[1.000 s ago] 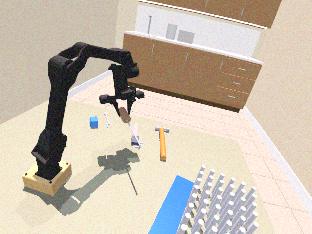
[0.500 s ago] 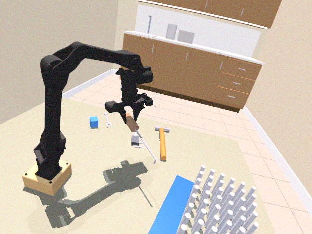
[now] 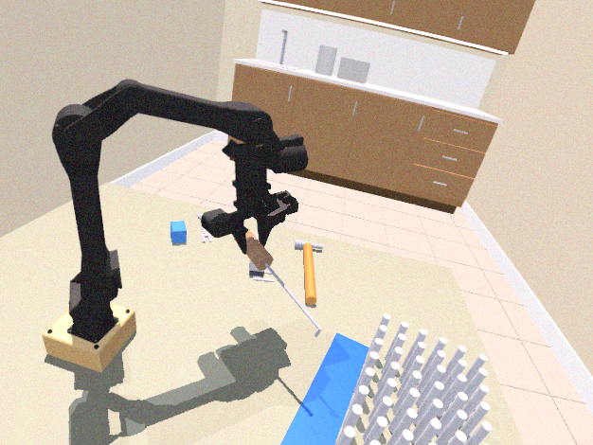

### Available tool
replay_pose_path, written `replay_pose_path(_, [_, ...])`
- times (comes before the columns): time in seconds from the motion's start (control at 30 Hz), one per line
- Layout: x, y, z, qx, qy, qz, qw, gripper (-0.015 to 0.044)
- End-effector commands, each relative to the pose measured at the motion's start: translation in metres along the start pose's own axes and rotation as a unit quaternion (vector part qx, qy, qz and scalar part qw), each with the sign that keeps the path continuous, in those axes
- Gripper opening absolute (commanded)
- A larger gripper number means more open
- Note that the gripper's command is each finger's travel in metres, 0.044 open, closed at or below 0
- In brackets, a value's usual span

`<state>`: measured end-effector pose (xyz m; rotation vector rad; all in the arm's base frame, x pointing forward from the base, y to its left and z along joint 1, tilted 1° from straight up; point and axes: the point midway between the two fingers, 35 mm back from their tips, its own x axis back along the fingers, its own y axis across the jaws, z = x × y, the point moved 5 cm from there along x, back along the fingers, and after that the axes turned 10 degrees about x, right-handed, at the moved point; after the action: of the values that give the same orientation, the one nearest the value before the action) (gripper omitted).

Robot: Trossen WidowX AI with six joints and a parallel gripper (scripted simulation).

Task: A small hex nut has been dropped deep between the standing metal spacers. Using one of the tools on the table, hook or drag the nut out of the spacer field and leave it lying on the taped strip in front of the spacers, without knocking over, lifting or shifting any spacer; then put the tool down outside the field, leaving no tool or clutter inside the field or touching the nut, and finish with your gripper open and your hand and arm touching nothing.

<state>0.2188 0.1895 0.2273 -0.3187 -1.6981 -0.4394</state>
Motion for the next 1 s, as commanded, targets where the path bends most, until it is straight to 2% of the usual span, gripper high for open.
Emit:
replay_pose_path(0.0, [0.002, -0.013, -0.015, 0.023, 0.002, -0.016, 1.0, 0.0])
replay_pose_path(0.97, [0.001, -0.11, -0.078, 0.164, -0.037, -0.088, 0.982, 0.0])
